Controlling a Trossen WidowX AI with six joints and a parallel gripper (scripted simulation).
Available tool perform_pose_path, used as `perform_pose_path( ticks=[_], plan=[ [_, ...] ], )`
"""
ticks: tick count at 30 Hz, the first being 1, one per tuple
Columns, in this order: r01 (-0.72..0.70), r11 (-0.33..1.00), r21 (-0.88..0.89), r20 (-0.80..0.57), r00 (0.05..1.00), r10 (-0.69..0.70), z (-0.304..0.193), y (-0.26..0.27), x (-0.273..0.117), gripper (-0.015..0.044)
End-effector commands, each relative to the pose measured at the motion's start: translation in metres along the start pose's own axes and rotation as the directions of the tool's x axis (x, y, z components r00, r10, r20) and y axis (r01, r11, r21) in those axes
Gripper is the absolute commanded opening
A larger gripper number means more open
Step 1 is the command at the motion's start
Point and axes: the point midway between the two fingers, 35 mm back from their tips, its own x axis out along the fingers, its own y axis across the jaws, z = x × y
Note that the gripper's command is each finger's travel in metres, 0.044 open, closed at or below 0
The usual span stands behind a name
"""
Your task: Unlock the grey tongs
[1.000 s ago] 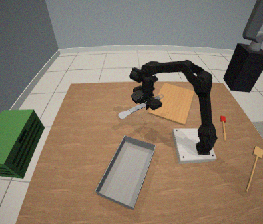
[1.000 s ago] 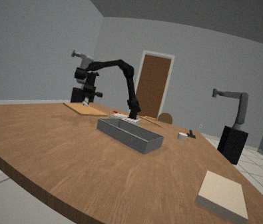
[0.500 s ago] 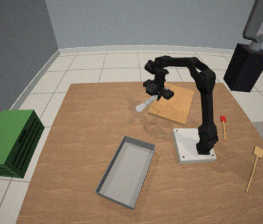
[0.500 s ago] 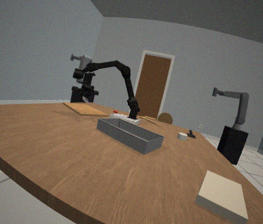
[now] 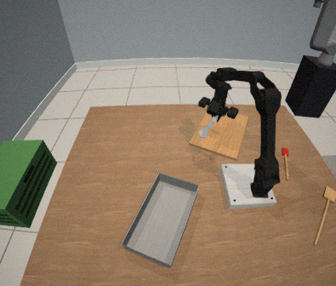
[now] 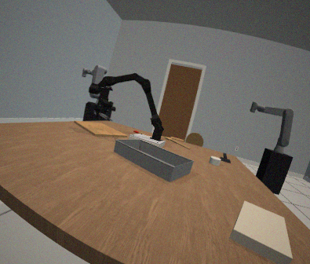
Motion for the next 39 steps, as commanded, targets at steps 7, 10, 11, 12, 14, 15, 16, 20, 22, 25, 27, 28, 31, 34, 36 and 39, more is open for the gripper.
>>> perform_pose_path(
  ticks=[7,10,11,12,14,15,16,20,22,25,27,28,31,34,36,39],
  plan=[
    [-0.008,0.993,-0.122,-0.007,1.0,0.007,-0.045,0.03,0.0,-0.015],
    [-0.008,0.993,-0.122,-0.007,1.0,0.007,-0.045,0.03,0.0,-0.015],
    [-0.008,0.993,-0.122,-0.007,1.0,0.007,-0.045,0.03,0.0,-0.015],
    [-0.008,0.993,-0.122,-0.007,1.0,0.007,-0.045,0.03,0.0,-0.015],
    [-0.008,0.993,-0.122,-0.007,1.0,0.007,-0.045,0.03,0.0,-0.015],
    [-0.009,0.992,-0.124,-0.012,1.0,0.007,-0.045,0.03,0.0,-0.015],
    [-0.01,0.992,-0.127,-0.021,1.0,0.007,-0.045,0.03,0.0,-0.015],
    [-0.019,0.987,-0.157,-0.106,0.994,0.002,-0.047,0.026,-0.005,-0.015],
    [-0.026,0.984,-0.175,-0.165,0.986,-0.004,-0.048,0.024,-0.009,-0.015],
    [-0.035,0.98,-0.195,-0.249,0.968,-0.015,-0.05,0.021,-0.015,-0.015],
    [-0.042,0.977,-0.207,-0.306,0.952,-0.023,-0.051,0.018,-0.02,-0.015],
    [-0.046,0.976,-0.212,-0.333,0.942,-0.028,-0.051,0.017,-0.023,-0.015],
    [-0.057,0.973,-0.225,-0.413,0.91,-0.042,-0.051,0.015,-0.031,-0.015],
    [-0.066,0.97,-0.233,-0.489,0.87,-0.058,-0.051,0.012,-0.04,-0.015],
    [-0.069,0.97,-0.232,-0.536,0.842,-0.068,-0.05,0.011,-0.046,-0.015],
    [-0.076,0.97,-0.233,-0.604,0.793,-0.083,-0.048,0.01,-0.056,-0.015]
  ],
)
